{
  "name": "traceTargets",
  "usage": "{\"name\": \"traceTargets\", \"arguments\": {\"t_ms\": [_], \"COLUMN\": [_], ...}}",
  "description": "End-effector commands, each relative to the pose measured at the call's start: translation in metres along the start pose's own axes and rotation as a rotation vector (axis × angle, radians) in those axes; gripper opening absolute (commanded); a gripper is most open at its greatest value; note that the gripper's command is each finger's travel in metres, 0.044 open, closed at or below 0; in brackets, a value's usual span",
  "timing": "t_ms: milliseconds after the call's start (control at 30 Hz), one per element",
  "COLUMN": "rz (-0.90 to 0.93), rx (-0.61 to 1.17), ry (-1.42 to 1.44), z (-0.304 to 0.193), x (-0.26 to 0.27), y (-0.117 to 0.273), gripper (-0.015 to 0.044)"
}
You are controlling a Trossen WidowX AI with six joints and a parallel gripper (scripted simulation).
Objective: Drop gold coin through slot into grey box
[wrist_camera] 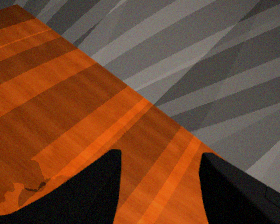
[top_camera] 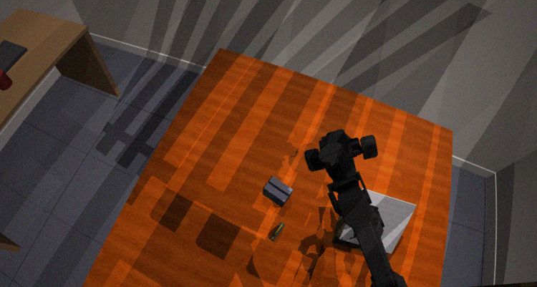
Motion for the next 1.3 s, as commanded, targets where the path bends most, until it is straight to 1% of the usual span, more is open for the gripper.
{"name": "traceTargets", "arguments": {"t_ms": [0, 167, 333, 500, 633, 933, 1067, 1267], "rz": [0.252, 0.522, 0.807, 1.118, 1.359, 1.377, 1.378, 1.379], "rx": [0.045, 0.045, 0.003, -0.085, -0.18, -0.188, -0.188, -0.188], "ry": [0.437, 0.879, 1.286, 1.648, 1.867, 1.881, 1.88, 1.88], "z": [-0.017, -0.048, -0.091, -0.142, -0.181, -0.182, -0.205, -0.215], "x": [0.071, 0.139, 0.195, 0.237, 0.258, 0.259, 0.277, 0.283], "y": [-0.007, -0.002, 0.012, 0.034, 0.052, 0.049, 0.035, 0.029], "gripper": [0.0161, 0.0161, 0.0161, 0.0161, 0.0161, 0.0161, 0.0161, 0.0161]}}
Point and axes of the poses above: the point midway between the two fingers, 35 mm back from their tips, its own y axis back along the fingers, its own x axis across the jaws, z = x × y, the point moved 2 cm from there along y, back along the fingers, and after that the axes turned 8 degrees about y, right-handed, at the moved point
